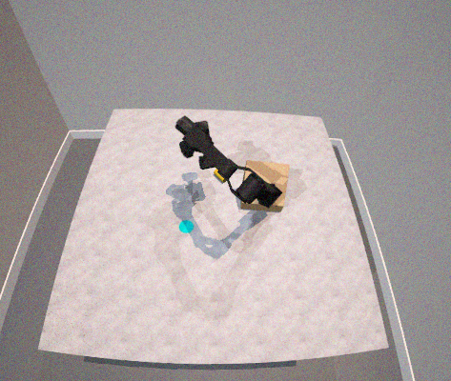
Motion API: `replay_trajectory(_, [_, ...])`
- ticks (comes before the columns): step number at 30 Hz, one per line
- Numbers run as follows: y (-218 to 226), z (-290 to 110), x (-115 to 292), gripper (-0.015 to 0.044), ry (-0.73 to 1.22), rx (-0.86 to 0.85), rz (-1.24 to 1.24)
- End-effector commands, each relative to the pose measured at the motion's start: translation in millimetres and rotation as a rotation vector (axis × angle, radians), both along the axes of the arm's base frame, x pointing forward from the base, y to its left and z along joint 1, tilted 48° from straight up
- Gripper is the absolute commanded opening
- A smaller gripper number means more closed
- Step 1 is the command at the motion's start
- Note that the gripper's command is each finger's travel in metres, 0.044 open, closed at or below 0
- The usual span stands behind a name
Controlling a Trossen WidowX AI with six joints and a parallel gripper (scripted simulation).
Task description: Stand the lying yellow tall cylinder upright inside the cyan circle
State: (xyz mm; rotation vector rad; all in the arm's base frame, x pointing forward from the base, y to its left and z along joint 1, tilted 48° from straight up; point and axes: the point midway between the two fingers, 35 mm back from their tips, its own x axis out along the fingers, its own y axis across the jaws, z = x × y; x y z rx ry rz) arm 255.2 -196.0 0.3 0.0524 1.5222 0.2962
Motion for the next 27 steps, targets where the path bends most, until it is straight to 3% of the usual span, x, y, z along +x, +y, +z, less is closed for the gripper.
replay_trajectory(1, [4,-21,-19,0.0309,0.107,0.183,-0.296])
replay_trajectory(12, [21,-52,-55,0.0309,0.427,0.566,-0.916])
replay_trajectory(27, [32,-65,-53,0.0309,0.454,0.593,-0.961])
